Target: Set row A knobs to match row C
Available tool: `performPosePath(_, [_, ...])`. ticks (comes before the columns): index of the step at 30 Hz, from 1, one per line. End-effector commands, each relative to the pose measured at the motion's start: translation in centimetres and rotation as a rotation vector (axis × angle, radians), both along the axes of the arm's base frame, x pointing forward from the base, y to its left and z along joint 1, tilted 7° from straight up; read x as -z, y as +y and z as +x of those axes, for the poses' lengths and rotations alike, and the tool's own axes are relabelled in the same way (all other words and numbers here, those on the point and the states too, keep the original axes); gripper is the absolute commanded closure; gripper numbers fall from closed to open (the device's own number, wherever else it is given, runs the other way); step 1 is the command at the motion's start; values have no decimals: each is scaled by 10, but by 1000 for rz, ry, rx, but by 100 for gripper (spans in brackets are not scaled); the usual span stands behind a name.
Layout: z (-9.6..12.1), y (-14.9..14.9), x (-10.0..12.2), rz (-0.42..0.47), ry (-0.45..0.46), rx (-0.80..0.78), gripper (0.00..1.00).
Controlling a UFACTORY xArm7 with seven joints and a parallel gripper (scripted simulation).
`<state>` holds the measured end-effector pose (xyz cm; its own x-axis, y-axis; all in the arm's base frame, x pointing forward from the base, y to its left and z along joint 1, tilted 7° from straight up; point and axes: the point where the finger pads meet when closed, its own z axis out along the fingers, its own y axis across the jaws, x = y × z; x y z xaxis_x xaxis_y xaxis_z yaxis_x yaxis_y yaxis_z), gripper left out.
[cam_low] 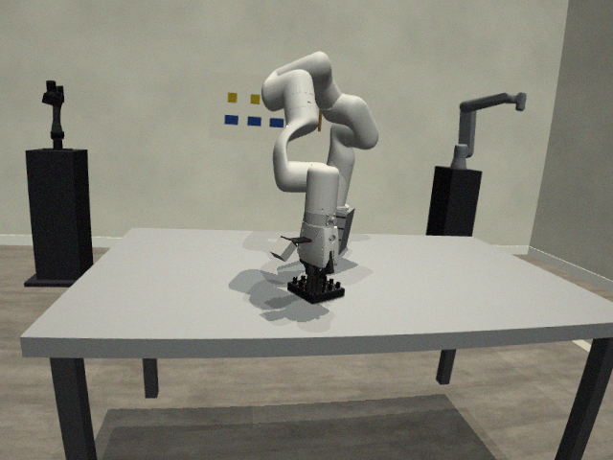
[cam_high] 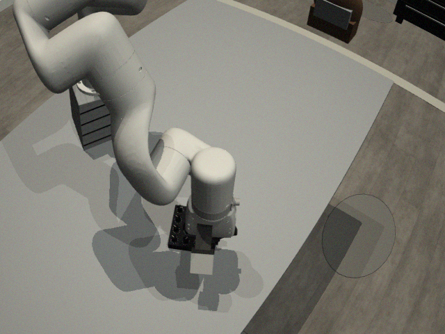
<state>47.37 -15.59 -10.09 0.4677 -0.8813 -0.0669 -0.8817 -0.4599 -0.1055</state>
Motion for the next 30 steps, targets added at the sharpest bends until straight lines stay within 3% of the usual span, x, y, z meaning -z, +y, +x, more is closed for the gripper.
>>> performPosePath(1, [2,-1,-1,-2,-4,0,92])
performPosePath(6, [2,-1,-1,-2,-4,0,92])
performPosePath(7, [2,-1,-1,-2,-4,0,81])
performPosePath(30, [1,-1,-3,-2,-4,0,81])
